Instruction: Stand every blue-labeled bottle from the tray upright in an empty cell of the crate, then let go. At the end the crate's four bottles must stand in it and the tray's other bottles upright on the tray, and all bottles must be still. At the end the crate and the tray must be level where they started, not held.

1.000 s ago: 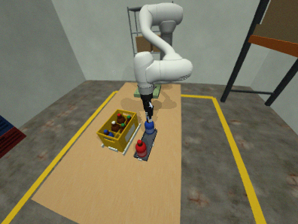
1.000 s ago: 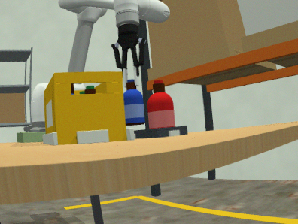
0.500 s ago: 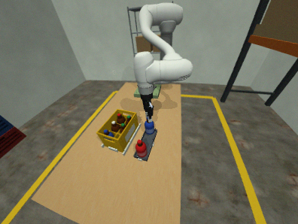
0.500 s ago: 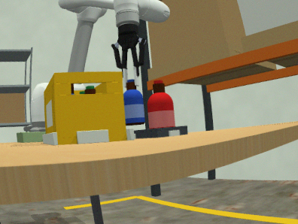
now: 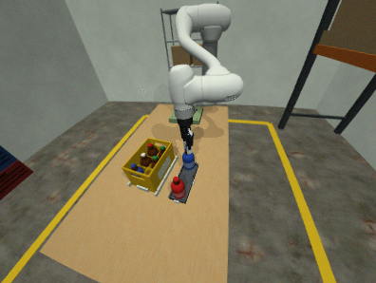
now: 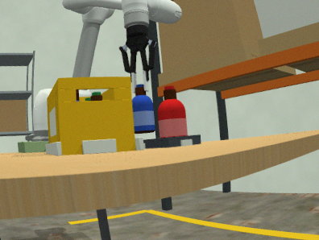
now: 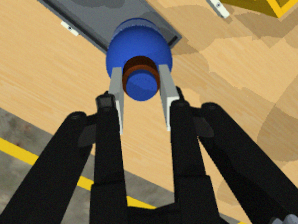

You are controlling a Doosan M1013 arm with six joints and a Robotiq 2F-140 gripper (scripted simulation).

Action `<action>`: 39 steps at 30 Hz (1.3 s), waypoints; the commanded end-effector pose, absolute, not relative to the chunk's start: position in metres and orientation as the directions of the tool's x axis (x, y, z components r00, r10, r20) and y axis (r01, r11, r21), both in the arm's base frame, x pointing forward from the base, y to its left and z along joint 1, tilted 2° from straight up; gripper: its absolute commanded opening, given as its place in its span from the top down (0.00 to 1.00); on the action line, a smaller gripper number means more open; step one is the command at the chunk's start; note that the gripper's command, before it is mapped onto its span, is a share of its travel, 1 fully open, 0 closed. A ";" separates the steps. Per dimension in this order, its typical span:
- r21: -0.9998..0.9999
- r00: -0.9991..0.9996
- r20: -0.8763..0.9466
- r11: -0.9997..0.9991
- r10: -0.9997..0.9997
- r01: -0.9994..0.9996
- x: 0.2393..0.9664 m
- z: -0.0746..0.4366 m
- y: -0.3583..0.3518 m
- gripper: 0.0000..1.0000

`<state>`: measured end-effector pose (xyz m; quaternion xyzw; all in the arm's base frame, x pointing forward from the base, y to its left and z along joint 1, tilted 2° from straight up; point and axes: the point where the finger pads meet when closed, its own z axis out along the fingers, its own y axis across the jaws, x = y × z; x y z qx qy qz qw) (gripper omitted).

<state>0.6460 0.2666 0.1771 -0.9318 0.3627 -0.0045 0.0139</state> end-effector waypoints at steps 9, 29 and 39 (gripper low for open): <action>-0.029 0.737 -0.002 -0.736 -0.676 -0.676 0.646 0.187 0.266 1.00; -0.029 0.737 -0.002 -0.736 -0.676 -0.676 0.646 0.207 0.266 1.00; -0.029 0.737 -0.002 -0.736 -0.676 -0.676 0.645 0.213 0.266 1.00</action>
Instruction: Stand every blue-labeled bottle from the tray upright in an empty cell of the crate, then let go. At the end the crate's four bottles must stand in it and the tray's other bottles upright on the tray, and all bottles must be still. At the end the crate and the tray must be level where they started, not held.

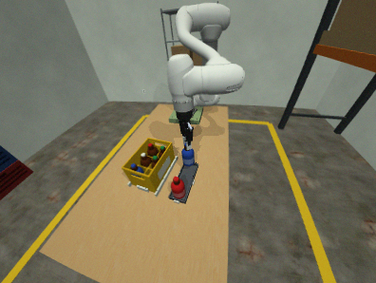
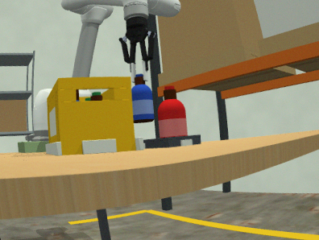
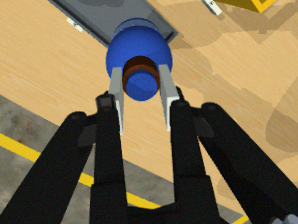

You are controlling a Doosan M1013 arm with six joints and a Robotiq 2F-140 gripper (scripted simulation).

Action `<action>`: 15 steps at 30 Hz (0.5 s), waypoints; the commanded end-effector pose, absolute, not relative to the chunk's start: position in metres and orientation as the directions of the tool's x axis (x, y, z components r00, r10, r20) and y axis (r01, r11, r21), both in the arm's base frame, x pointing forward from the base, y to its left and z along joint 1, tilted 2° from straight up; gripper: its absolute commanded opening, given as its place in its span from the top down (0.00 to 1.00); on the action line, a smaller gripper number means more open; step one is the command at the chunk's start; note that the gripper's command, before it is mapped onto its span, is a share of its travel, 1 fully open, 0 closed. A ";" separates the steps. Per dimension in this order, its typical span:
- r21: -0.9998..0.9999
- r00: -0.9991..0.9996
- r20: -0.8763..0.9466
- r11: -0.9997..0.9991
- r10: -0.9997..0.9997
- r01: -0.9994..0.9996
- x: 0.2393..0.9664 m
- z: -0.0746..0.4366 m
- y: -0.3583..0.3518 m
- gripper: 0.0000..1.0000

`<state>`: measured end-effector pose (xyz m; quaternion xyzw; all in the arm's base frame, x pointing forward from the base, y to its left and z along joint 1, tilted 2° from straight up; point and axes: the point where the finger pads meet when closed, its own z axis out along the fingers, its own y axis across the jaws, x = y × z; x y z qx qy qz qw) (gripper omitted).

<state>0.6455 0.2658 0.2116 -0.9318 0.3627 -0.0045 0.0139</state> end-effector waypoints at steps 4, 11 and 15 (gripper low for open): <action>-0.029 0.737 -0.002 -0.736 -0.676 -0.676 0.645 0.215 0.266 1.00; -0.029 0.737 -0.002 -0.736 -0.676 -0.676 0.645 0.215 0.266 1.00; -0.029 0.737 -0.002 -0.736 -0.676 -0.676 0.645 0.215 0.266 1.00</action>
